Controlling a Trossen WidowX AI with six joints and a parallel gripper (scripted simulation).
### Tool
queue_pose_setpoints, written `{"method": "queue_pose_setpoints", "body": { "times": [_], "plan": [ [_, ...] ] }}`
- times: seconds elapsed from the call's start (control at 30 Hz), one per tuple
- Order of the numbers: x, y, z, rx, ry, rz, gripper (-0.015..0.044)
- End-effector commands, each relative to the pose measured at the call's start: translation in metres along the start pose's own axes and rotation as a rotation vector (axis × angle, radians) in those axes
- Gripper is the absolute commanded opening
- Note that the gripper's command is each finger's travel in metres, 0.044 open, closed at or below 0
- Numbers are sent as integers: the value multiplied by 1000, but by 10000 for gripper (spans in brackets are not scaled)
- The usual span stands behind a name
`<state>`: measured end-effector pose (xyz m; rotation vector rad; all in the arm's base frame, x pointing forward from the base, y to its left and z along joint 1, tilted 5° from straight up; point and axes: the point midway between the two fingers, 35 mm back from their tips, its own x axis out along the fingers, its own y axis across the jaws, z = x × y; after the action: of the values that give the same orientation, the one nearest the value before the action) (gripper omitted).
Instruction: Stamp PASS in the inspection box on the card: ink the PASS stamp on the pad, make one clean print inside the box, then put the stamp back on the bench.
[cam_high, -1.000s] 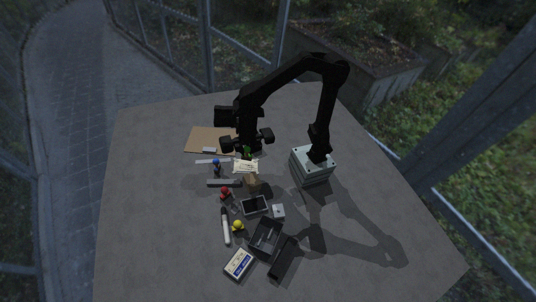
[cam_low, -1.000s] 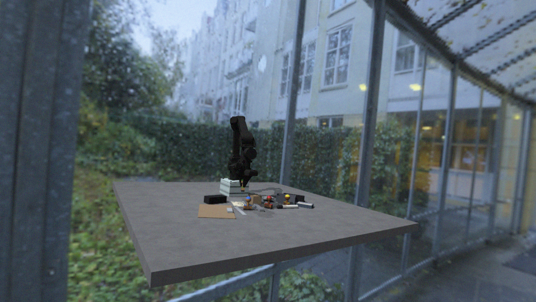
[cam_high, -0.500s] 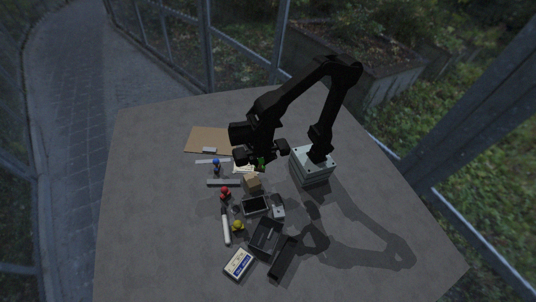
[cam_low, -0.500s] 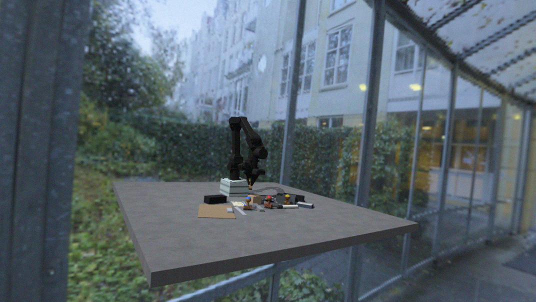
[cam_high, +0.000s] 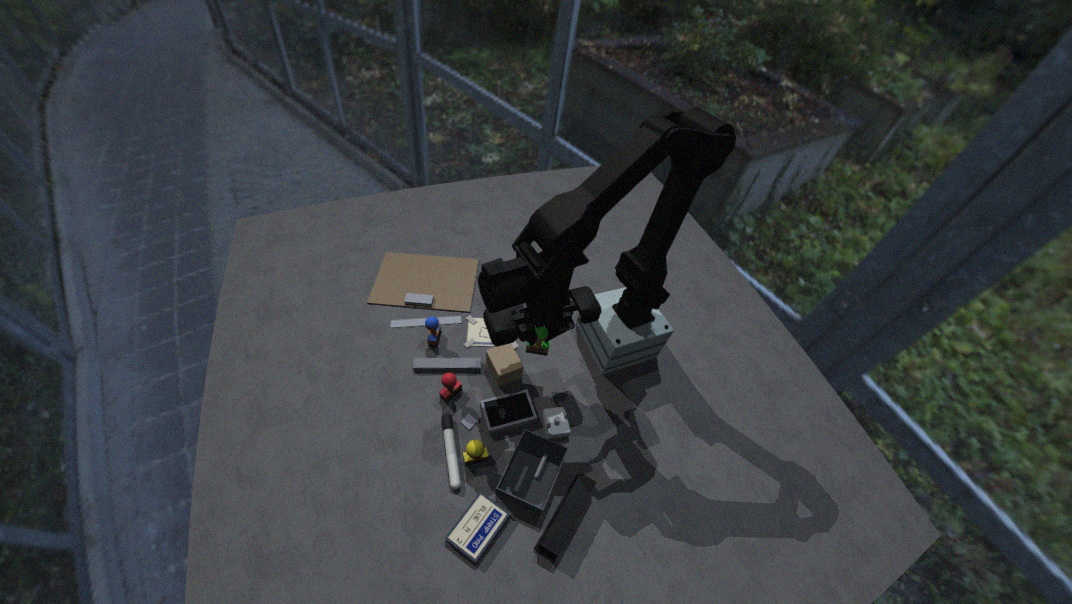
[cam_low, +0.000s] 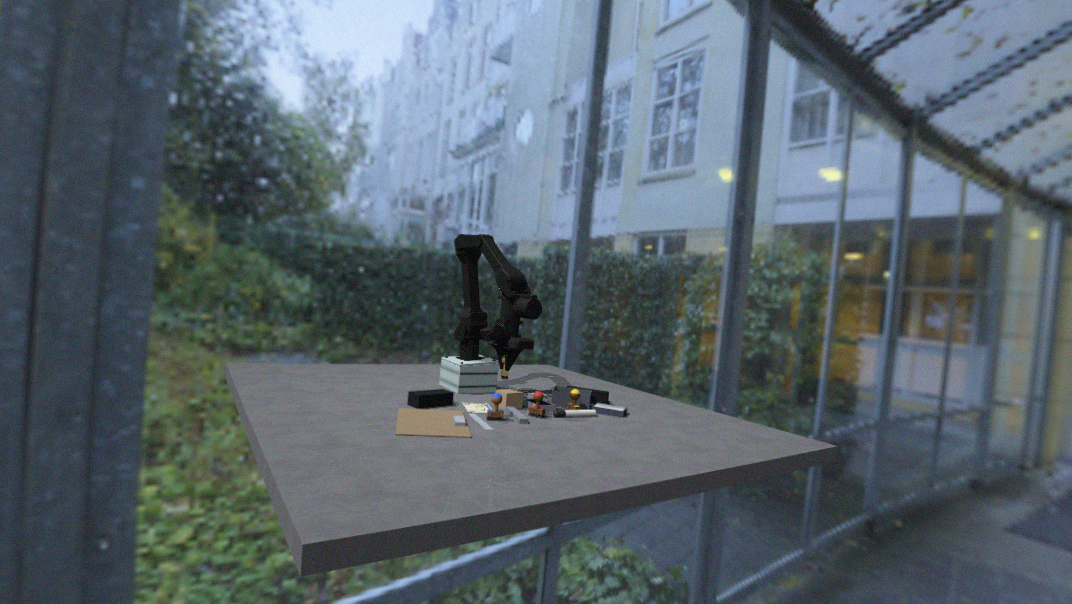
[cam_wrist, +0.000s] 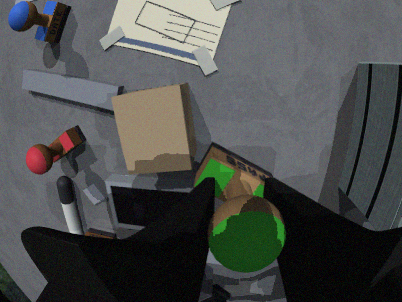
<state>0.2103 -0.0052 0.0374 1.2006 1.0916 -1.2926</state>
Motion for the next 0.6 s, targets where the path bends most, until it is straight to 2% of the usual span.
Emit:
{"method": "queue_pose_setpoints", "body": {
  "times": [0.0,0.57],
  "plan": [
    [7,-2,-1,4,-3,-6,0],
    [35,0,-1,4,-3,-6,0]
  ]
}}
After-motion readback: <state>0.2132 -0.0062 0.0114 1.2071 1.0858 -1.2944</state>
